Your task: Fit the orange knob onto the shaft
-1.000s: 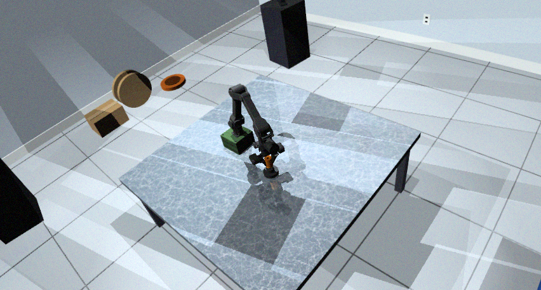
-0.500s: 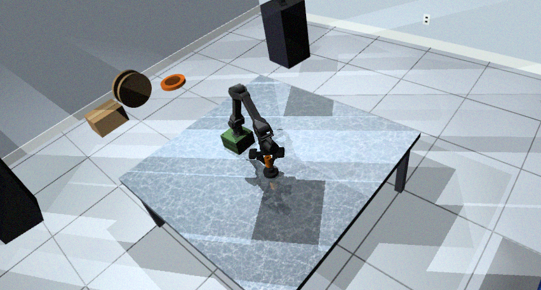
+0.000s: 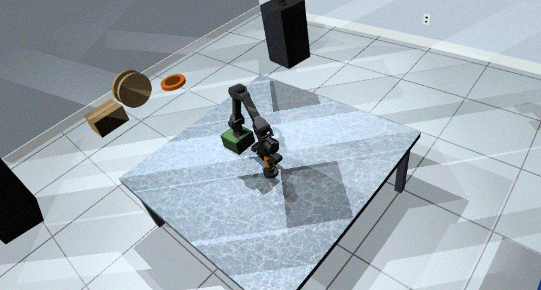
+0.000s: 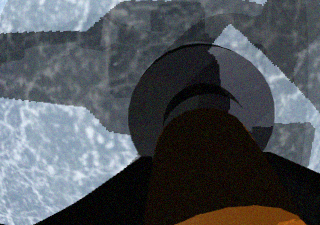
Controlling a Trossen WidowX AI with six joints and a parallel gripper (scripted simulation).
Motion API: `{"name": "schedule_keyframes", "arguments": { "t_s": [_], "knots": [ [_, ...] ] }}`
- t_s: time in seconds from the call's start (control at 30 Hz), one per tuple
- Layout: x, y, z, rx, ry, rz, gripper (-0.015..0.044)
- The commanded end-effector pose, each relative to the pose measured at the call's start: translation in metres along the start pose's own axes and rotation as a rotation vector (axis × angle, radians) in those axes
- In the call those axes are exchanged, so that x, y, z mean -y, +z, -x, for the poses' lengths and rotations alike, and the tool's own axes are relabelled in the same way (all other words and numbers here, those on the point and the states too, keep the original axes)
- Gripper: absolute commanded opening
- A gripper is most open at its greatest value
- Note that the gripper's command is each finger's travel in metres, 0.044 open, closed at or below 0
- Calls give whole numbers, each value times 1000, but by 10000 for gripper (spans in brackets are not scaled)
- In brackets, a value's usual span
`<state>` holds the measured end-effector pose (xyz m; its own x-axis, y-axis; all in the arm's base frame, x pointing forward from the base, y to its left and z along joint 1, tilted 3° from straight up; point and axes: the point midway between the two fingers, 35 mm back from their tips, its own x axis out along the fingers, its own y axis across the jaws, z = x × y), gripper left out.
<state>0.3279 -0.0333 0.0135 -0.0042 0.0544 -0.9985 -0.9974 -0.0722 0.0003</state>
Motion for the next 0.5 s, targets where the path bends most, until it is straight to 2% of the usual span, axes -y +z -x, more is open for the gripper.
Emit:
{"name": "schedule_keyframes", "arguments": {
  "t_s": [0.0,0.27,0.47],
  "knots": [
    [1,1,4,3,-11,-669,0],
    [3,0,5,7,-11,-1227,0],
    [6,0,5,8,-10,-1519,0]
  ]
}}
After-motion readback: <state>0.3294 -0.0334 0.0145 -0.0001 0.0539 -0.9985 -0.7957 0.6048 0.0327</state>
